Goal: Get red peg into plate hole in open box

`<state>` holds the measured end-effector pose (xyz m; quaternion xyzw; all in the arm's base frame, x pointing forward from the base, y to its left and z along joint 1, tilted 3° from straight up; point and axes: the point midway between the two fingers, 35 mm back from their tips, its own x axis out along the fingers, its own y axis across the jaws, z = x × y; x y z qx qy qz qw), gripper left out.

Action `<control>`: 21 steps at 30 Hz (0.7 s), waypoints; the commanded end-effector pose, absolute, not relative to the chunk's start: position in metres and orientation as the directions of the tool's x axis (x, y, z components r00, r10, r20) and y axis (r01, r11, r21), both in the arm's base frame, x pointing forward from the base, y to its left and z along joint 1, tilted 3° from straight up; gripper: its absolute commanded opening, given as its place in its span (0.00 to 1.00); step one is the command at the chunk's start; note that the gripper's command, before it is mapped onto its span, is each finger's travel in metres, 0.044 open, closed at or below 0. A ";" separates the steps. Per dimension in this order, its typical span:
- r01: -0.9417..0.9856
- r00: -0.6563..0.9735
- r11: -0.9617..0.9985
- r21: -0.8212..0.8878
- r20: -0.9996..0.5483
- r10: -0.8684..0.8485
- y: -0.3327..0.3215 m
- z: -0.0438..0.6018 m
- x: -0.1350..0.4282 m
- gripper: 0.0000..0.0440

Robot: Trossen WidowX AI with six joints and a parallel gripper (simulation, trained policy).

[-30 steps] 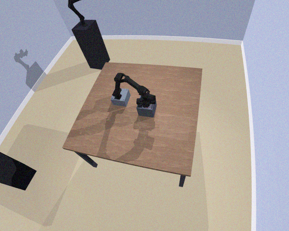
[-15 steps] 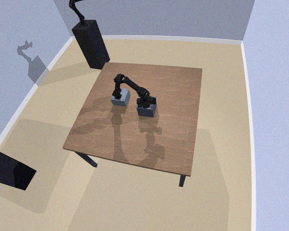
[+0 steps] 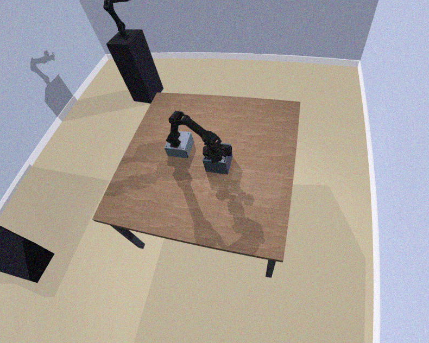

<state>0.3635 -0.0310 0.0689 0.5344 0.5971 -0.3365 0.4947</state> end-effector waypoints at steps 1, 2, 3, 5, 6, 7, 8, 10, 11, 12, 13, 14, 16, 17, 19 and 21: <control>0.970 0.071 0.197 0.140 -0.945 0.318 -0.035 0.073 0.366 0.48; 0.970 0.076 0.196 0.144 -0.945 0.319 -0.037 0.074 0.367 0.44; 0.969 0.081 0.196 0.150 -0.944 0.321 -0.038 0.075 0.367 0.40; 0.967 0.094 0.198 0.164 -0.942 0.323 -0.041 0.077 0.370 0.34; 0.965 0.102 0.199 0.173 -0.941 0.324 -0.042 0.078 0.372 0.31; 0.962 0.110 0.201 0.183 -0.939 0.326 -0.044 0.080 0.374 0.29; 0.960 0.118 0.203 0.192 -0.937 0.328 -0.045 0.081 0.376 0.28; 0.956 0.135 0.205 0.211 -0.934 0.332 -0.047 0.084 0.380 0.27; 0.953 0.143 0.206 0.220 -0.931 0.335 -0.048 0.086 0.382 0.26; 0.951 0.151 0.207 0.230 -0.929 0.338 -0.049 0.088 0.384 0.26; 0.948 0.159 0.208 0.239 -0.926 0.342 -0.050 0.089 0.386 0.25; 0.946 0.166 0.209 0.249 -0.924 0.345 -0.051 0.091 0.387 0.24; 0.940 0.182 0.211 0.268 -0.918 0.353 -0.053 0.095 0.391 0.23; 0.937 0.190 0.213 0.278 -0.915 0.356 -0.054 0.096 0.393 0.22; 0.930 0.207 0.217 0.298 -0.908 0.363 -0.057 0.100 0.397 0.21; 0.921 0.225 0.221 0.320 -0.902 0.370 -0.059 0.104 0.401 0.19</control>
